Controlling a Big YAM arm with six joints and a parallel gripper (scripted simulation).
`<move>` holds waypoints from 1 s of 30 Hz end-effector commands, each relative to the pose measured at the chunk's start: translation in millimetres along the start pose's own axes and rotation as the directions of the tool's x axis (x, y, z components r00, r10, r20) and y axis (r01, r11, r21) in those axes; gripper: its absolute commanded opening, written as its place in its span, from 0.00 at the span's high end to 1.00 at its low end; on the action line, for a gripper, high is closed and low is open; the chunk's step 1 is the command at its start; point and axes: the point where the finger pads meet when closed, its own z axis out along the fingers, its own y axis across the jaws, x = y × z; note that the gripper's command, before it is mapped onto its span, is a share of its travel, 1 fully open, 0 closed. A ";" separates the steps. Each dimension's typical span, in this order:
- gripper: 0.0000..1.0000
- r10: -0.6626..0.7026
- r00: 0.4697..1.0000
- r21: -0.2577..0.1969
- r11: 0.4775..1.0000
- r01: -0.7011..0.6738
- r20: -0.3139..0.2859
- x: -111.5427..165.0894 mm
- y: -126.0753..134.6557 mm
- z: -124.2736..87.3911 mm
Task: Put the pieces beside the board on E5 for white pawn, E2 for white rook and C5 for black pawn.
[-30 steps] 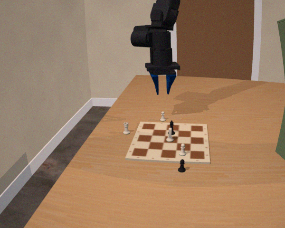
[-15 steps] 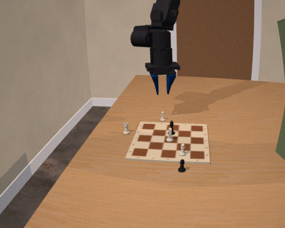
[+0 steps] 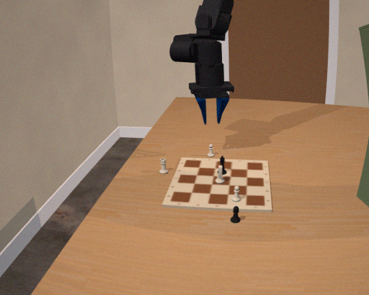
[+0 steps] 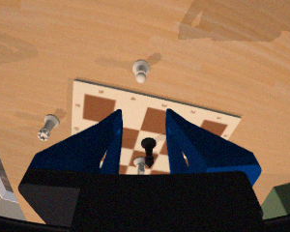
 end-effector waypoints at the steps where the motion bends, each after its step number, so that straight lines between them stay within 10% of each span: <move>1: 0.68 0.023 0.999 -0.034 0.999 -0.022 0.030 -11.2 12.7 -6.4; 30: 0.68 0.006 1.000 -0.026 1.000 -0.005 0.024 -10.9 10.4 37.7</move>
